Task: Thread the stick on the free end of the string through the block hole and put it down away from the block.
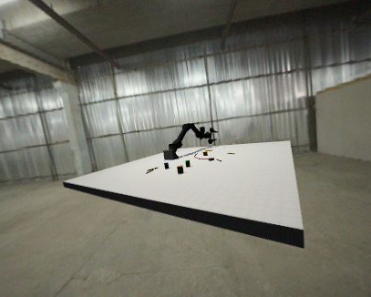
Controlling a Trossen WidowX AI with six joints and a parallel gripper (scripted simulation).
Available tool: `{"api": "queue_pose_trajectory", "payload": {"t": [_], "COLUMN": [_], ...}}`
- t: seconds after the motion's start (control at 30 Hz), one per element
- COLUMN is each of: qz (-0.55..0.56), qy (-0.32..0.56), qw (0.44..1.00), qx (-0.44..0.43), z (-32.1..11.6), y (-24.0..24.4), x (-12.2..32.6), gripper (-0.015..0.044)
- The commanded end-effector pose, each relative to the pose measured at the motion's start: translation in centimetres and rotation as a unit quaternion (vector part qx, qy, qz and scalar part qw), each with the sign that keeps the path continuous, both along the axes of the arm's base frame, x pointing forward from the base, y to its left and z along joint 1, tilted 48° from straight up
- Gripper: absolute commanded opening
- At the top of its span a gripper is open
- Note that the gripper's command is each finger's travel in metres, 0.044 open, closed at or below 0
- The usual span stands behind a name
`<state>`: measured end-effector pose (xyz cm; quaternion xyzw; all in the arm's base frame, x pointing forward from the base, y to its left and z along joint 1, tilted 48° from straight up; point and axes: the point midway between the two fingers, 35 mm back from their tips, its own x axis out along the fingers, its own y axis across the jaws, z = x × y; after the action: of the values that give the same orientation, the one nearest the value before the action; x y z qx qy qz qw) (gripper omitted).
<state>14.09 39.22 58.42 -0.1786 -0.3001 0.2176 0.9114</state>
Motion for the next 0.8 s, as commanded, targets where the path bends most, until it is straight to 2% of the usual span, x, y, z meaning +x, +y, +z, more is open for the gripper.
{"api": "queue_pose_trajectory", "payload": {"t": [0.0, 0.47, 0.63, 0.77], "qz": [-0.035, -0.120, -0.123, -0.106], "qy": [-0.021, -0.019, -0.011, 0.014], "qw": [0.997, 0.936, 0.906, 0.861], "qx": [-0.069, -0.329, -0.405, -0.498], "z": [-1.7, -11.1, -14.5, -19.5], "y": [-0.3, -5.4, -7.6, -10.0], "x": [4.2, 18.7, 21.4, 24.2], "gripper": [0.0440, 0.0440, 0.0440, 0.0440]}}
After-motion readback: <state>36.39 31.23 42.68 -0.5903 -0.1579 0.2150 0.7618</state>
